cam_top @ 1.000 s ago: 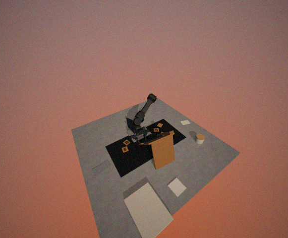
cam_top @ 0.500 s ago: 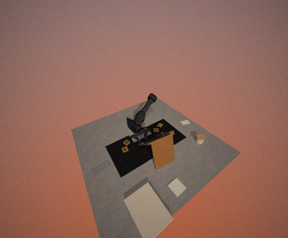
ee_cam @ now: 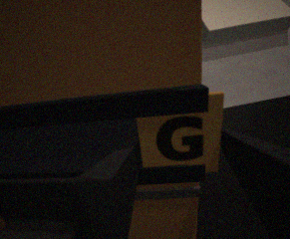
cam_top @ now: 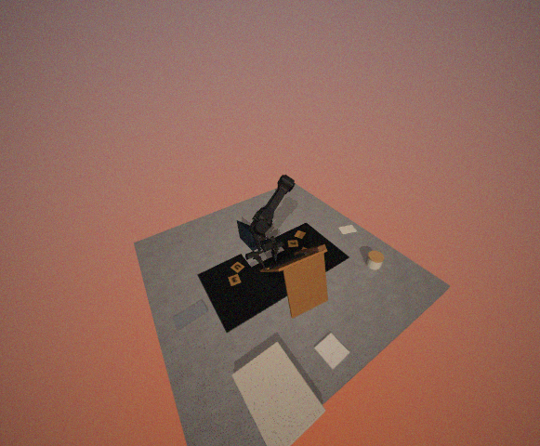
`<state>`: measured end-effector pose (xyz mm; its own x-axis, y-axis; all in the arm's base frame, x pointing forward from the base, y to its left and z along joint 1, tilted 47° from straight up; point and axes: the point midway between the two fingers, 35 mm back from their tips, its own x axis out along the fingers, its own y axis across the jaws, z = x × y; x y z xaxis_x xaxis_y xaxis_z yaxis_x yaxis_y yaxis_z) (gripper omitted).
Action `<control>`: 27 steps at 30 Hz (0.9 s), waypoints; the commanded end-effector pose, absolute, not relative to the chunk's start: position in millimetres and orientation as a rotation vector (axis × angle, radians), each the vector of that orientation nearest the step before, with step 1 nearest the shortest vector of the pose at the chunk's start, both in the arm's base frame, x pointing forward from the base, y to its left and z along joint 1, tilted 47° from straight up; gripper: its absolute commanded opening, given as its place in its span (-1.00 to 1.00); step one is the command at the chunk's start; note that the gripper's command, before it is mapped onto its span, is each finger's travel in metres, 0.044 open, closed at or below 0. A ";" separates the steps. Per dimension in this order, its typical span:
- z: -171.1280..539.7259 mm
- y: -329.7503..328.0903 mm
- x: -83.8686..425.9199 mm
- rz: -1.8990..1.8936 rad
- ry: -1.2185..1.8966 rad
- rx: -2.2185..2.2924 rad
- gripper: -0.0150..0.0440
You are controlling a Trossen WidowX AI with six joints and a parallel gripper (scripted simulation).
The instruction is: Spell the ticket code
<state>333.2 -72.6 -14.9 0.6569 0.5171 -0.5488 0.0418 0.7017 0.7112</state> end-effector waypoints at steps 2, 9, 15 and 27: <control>-13.8 -72.2 333.5 0.296 0.823 0.758 -0.49; -11.7 -69.5 333.4 0.296 0.823 0.758 -0.49; -9.2 -66.7 333.6 0.296 0.823 0.758 -0.49; -3.9 -61.8 334.1 0.296 0.823 0.759 -0.49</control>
